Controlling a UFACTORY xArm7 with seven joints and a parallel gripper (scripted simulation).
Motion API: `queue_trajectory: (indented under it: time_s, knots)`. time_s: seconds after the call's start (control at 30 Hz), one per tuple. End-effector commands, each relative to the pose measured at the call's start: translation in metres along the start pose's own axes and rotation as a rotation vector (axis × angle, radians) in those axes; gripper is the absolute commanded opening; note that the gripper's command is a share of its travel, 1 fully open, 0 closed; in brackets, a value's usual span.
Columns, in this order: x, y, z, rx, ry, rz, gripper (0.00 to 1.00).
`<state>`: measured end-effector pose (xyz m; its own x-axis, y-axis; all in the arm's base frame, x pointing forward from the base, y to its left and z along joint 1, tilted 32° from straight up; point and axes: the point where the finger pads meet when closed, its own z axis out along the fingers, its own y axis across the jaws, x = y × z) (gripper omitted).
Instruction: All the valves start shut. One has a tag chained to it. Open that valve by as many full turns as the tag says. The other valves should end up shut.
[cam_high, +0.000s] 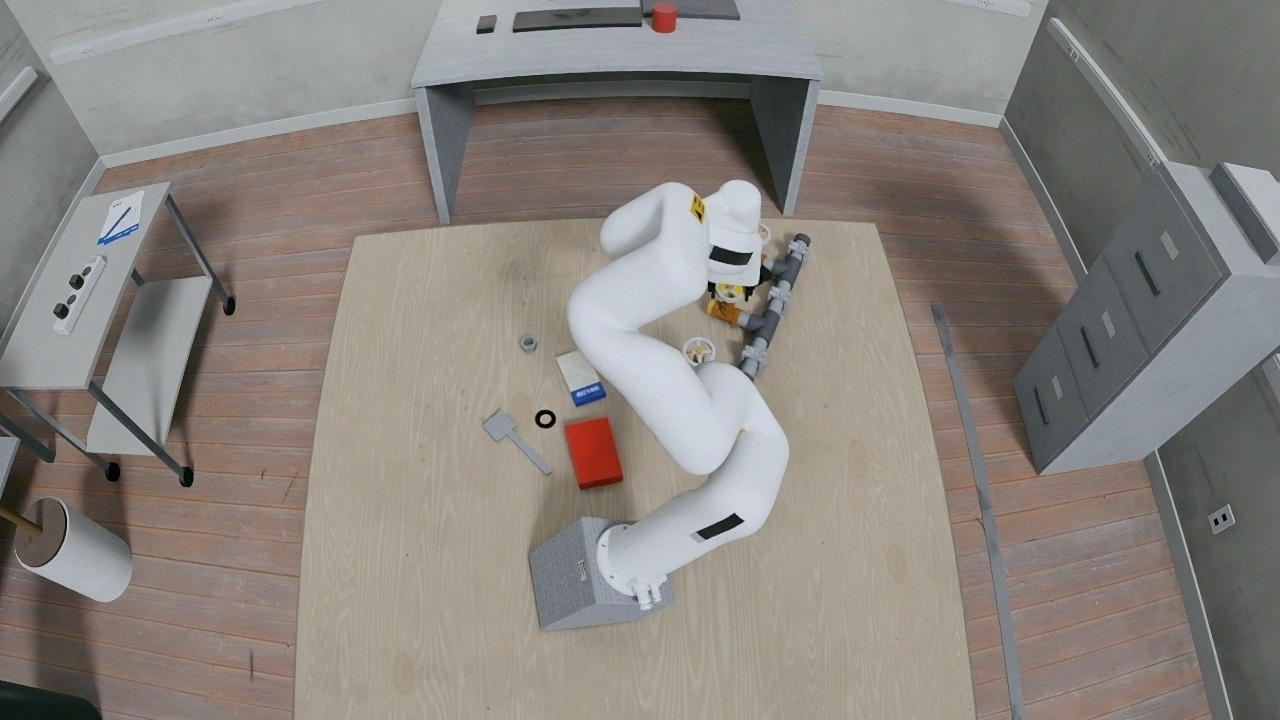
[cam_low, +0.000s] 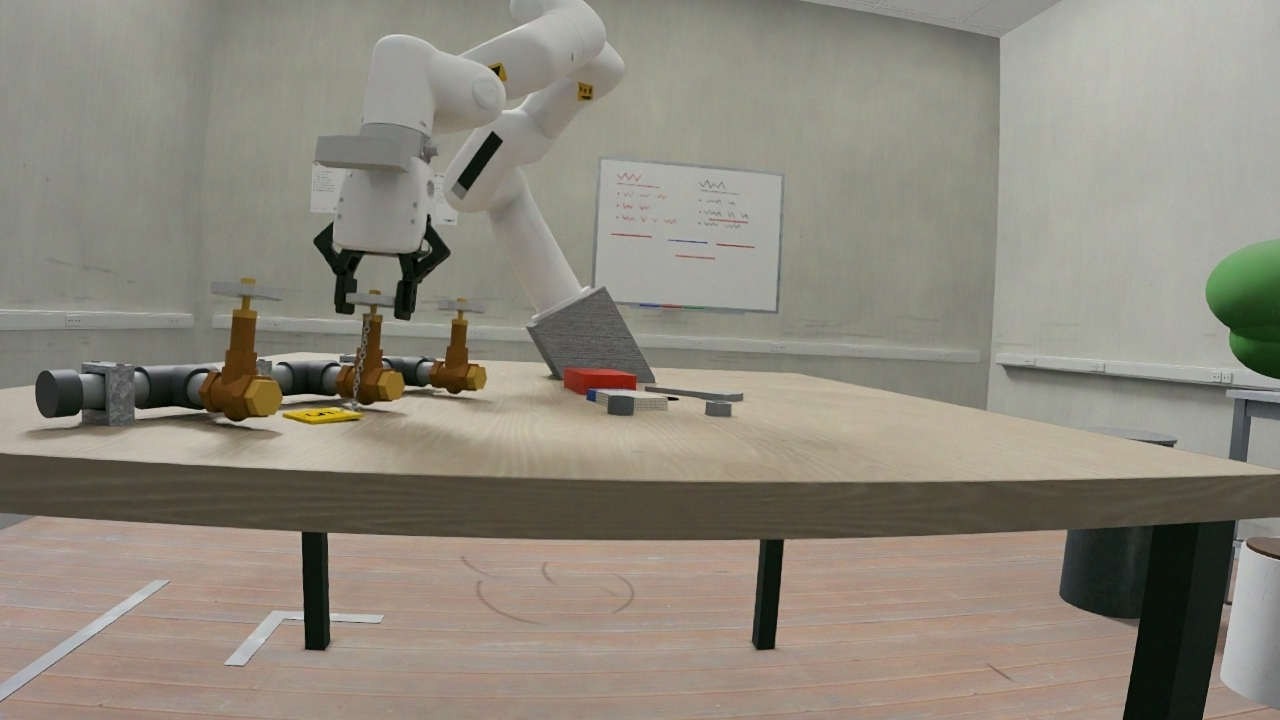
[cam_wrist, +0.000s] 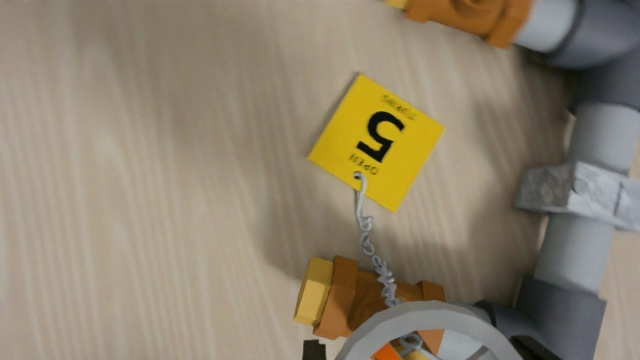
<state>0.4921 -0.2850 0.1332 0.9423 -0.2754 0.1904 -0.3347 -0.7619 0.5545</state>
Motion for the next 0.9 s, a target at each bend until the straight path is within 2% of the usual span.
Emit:
queue_trajectory:
  time_s: [0.0,0.33,0.4,0.43,0.87]
  knots:
    - [0.0031,-0.0006,-0.0029,0.012,0.023,-0.28,0.0]
    - [0.0031,-0.0006,-0.0029,-0.001,0.02,-0.777,0.0]
    - [0.0031,-0.0006,-0.0029,-0.001,0.02,-0.777,0.0]
    - [0.0031,-0.0006,-0.0029,-0.001,0.023,-0.923,0.0]
    - [0.003,-0.0006,-0.0029,-0.001,0.039,-1.541,0.0]
